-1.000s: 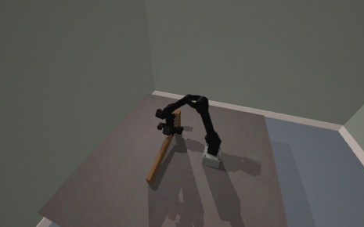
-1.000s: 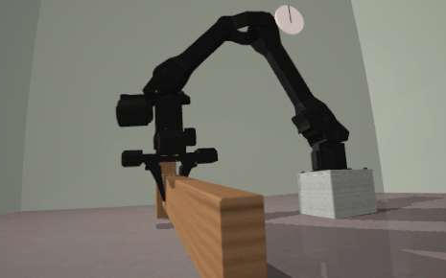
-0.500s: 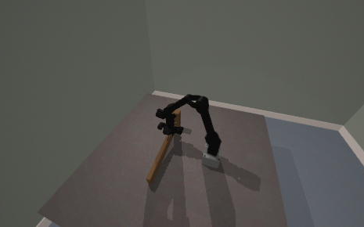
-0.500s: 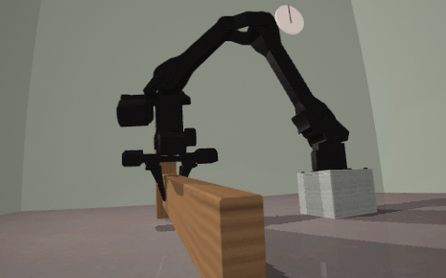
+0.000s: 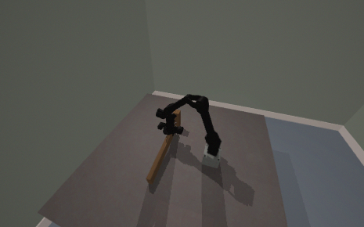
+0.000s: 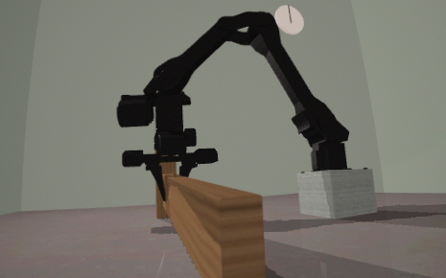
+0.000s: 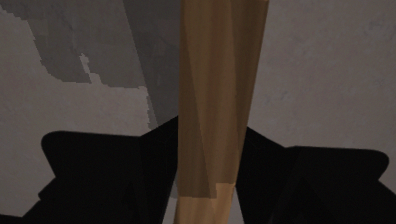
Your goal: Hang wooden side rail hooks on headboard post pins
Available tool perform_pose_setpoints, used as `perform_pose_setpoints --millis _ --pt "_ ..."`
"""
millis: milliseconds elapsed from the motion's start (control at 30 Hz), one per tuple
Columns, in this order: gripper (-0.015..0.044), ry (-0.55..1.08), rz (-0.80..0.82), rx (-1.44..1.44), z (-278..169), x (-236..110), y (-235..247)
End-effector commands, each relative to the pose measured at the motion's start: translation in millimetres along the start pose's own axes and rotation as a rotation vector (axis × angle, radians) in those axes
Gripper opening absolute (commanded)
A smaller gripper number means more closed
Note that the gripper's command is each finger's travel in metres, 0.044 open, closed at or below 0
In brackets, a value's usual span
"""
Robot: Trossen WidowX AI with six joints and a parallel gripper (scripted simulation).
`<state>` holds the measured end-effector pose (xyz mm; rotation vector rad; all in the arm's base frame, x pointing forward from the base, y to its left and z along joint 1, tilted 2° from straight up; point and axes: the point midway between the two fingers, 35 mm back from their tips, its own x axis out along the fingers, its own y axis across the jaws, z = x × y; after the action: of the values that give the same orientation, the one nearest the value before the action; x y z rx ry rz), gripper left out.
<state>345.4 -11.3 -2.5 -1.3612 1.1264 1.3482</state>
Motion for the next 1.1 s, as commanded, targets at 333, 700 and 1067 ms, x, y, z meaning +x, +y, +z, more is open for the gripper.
perform_pose_setpoints --millis 333,700,1067 --pt "0.0 0.006 -0.009 -0.004 -2.7 -4.1 -3.4" --pt "0.0 0.006 -0.009 -0.004 -4.0 -5.4 -4.7" --pt "0.0 0.006 -0.009 -0.004 -5.3 -6.7 -6.0"
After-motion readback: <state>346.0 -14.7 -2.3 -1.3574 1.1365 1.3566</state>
